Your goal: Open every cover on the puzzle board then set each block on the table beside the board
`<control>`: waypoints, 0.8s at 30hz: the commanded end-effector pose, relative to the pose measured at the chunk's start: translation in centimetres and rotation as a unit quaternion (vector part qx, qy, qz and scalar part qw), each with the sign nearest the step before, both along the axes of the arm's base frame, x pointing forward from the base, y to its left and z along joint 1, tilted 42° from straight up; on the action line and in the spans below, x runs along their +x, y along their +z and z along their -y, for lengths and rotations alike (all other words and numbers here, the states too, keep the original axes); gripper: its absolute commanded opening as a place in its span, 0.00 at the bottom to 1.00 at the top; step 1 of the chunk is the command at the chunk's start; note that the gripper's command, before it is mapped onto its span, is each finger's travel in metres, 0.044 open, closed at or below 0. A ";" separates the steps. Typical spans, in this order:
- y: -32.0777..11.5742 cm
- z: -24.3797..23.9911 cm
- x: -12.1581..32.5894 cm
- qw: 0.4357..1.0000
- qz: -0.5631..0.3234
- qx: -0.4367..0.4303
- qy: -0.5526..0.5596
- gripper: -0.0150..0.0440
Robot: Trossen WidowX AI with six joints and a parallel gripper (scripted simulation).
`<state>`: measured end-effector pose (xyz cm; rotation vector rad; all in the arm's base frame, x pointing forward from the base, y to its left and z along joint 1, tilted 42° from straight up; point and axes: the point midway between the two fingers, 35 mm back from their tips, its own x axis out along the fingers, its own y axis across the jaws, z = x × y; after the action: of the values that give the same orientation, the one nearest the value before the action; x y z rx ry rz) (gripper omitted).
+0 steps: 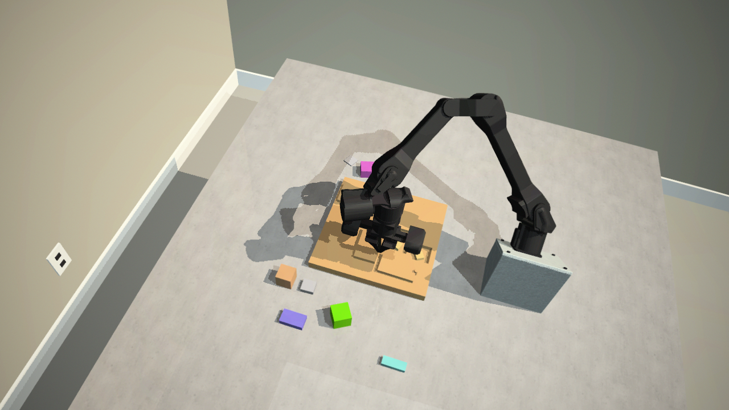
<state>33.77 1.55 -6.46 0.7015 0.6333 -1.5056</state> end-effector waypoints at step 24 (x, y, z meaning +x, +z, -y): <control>-2.0 1.9 -0.2 1.000 -0.002 -0.003 0.001 0.25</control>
<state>33.69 -0.02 -8.22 0.7008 0.6319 -1.5057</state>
